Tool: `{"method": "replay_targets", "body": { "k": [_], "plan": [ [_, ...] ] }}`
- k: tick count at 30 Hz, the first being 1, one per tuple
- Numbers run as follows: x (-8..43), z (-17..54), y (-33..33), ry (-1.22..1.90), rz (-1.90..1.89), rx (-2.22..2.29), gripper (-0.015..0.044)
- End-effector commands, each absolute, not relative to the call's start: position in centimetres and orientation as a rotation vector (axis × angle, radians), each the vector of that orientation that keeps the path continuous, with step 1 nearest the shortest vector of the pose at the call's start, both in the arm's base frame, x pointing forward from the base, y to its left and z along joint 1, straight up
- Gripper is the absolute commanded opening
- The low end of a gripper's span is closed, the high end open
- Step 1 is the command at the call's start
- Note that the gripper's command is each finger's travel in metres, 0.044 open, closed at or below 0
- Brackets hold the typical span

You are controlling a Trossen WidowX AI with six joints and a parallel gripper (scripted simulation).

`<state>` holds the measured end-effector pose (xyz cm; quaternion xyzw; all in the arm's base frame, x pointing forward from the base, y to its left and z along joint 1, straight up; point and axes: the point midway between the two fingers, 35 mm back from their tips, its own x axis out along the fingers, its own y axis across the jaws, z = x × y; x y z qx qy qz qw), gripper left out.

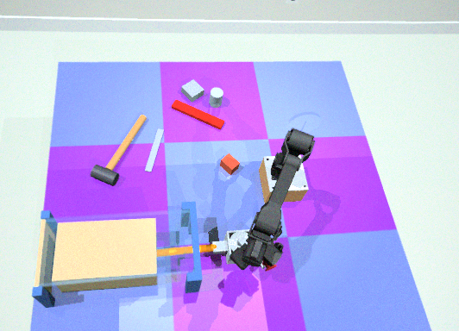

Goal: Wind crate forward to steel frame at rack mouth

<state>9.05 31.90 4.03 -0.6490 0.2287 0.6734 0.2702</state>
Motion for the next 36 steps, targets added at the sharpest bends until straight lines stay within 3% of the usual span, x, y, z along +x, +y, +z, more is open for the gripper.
{"method": "replay_targets", "body": {
  "k": [1,36],
  "plan": [
    [9.21,4.11,31.72,0.584,1.839,-1.731,0.0],
    [9.52,4.07,31.7,0.627,1.803,-1.646,0.0]
  ]
}}
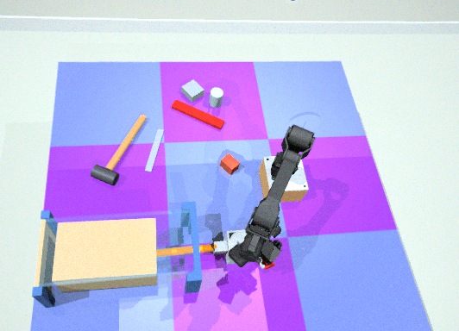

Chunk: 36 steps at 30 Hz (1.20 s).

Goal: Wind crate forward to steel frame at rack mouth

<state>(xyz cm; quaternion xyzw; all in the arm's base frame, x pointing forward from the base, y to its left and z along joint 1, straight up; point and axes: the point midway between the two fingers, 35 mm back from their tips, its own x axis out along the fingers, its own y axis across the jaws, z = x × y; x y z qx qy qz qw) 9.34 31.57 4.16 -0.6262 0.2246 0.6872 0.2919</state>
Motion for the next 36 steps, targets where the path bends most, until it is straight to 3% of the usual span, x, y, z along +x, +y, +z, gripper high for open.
{"method": "replay_targets", "body": {
  "k": [1,36],
  "plan": [
    [9.6,4.1,31.8,0.646,1.785,-1.629,0.0],
    [10.9,4.1,32.6,0.866,1.549,-1.413,0.0]
  ]
}}
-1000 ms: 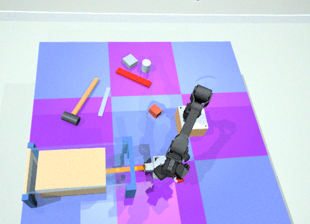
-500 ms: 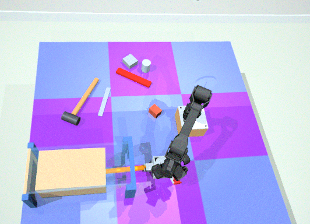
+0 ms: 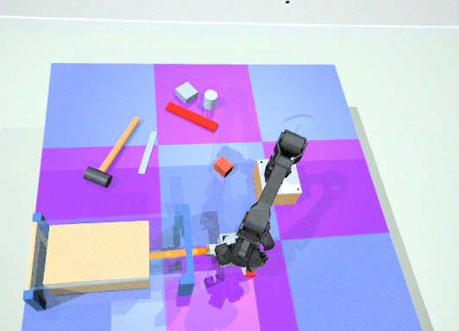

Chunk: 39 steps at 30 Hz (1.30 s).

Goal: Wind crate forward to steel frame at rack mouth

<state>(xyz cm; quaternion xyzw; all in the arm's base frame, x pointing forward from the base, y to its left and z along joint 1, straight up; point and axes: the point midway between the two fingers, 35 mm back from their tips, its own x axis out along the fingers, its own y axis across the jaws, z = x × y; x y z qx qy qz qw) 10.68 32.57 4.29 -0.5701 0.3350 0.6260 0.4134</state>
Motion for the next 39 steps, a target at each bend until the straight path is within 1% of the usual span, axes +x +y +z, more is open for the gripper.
{"method": "replay_targets", "body": {
  "k": [1,30,39],
  "plan": [
    [10.9,4.1,32.6,0.866,1.549,-1.413,0.0],
    [12.2,4.1,33.0,1.035,1.322,-1.205,0.0],
    [12.3,3.7,33.1,1.036,1.319,-1.198,0.0]
  ]
}}
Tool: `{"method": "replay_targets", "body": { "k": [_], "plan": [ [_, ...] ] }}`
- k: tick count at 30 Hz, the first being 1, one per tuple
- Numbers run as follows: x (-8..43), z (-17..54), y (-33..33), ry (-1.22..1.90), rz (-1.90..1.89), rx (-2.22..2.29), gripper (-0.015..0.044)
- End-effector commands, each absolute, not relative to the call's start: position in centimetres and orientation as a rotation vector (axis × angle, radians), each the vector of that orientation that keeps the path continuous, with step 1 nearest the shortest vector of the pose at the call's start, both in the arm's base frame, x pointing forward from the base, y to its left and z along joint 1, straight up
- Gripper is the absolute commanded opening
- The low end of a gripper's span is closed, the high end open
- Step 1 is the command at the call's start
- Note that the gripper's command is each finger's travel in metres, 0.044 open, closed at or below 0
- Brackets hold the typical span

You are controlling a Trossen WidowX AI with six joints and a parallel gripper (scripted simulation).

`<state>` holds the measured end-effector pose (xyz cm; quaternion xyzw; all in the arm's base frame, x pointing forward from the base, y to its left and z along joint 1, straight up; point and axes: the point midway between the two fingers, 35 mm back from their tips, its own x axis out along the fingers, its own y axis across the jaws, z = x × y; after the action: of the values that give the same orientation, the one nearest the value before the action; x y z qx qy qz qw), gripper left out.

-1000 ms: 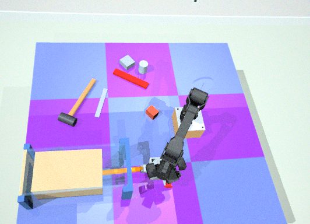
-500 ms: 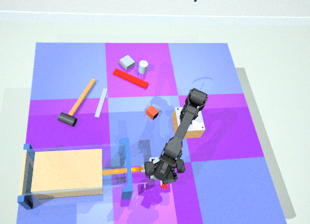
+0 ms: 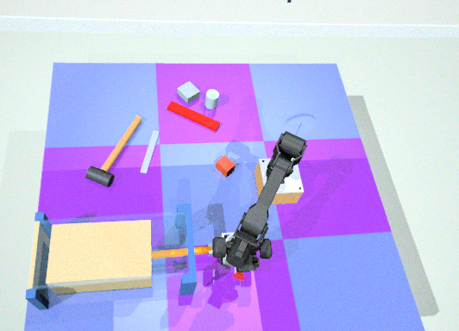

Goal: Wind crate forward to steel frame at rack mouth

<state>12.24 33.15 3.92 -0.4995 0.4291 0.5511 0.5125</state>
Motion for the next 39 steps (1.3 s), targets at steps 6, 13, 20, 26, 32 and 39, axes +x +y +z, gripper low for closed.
{"method": "replay_targets", "body": {
  "k": [6,13,20,26,32,39],
  "plan": [
    [12.3,3.4,33.1,1.03,1.328,-1.204,0.0],
    [12.2,3.2,33.2,1.019,1.343,-1.217,0.0026],
    [12.2,3.2,33.2,1.019,1.343,-1.217,0.021],
    [12.2,3.2,33.2,1.019,1.343,-1.217,0.0368],
    [12.2,3.3,33.2,1.021,1.343,-1.217,0.044],
    [12.4,9.2,33.8,1.062,1.332,-1.249,0.044]
  ]
}}
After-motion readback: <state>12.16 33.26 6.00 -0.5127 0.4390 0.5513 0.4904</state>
